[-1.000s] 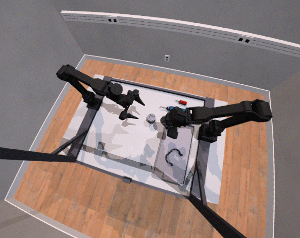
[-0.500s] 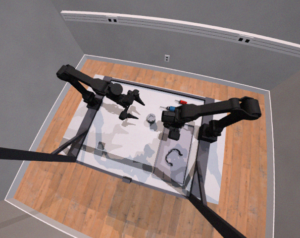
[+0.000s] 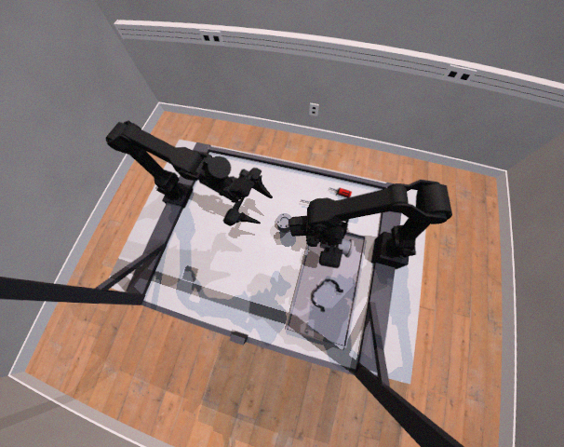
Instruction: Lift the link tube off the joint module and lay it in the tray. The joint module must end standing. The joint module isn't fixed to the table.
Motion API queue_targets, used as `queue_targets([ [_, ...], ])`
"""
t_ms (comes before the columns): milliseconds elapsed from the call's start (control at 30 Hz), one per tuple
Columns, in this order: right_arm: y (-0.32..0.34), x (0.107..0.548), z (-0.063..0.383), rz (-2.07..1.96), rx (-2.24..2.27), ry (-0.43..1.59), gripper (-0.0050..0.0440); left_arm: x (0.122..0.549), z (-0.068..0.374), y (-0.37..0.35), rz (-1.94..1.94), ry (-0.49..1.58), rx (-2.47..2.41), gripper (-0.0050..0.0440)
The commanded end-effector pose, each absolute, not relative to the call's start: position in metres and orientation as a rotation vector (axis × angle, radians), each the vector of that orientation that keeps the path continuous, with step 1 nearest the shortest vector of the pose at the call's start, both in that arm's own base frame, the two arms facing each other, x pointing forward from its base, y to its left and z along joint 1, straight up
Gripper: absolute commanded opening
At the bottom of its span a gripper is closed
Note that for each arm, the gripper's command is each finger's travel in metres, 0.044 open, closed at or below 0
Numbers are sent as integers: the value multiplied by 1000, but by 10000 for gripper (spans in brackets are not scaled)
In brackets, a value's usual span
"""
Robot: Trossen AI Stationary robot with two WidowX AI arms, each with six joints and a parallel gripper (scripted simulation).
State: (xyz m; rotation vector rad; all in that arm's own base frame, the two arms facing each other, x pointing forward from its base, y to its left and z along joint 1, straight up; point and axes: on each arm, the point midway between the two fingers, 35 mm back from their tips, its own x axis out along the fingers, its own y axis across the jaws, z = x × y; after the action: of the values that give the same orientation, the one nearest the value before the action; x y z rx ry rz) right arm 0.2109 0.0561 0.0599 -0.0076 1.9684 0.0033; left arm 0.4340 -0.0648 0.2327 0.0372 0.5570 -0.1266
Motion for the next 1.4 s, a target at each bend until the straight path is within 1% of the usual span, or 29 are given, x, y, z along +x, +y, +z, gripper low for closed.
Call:
queue_targets([
  [0,61,209,61,19,-11,2085,212,434,244,-65,-125,530,33,440],
  [67,61,208,60,19,-9,2120,212,434,244,-65,-125,530,33,440],
  [267,61,208,59,19,-7,2133,212,434,244,-65,-125,530,33,440],
  [467,59,202,25,11,-11,2155,212,434,244,-65,-125,530,33,440],
  [600,59,202,12,11,-11,2155,212,434,244,-65,-125,530,33,440],
  [800,59,202,10,12,-10,2152,212,434,244,-65,-125,530,33,440],
  [1167,59,201,-12,11,-11,2155,212,434,244,-65,-125,530,33,440],
  [1367,60,206,-13,14,-9,2143,212,434,244,-65,-125,530,33,440],
])
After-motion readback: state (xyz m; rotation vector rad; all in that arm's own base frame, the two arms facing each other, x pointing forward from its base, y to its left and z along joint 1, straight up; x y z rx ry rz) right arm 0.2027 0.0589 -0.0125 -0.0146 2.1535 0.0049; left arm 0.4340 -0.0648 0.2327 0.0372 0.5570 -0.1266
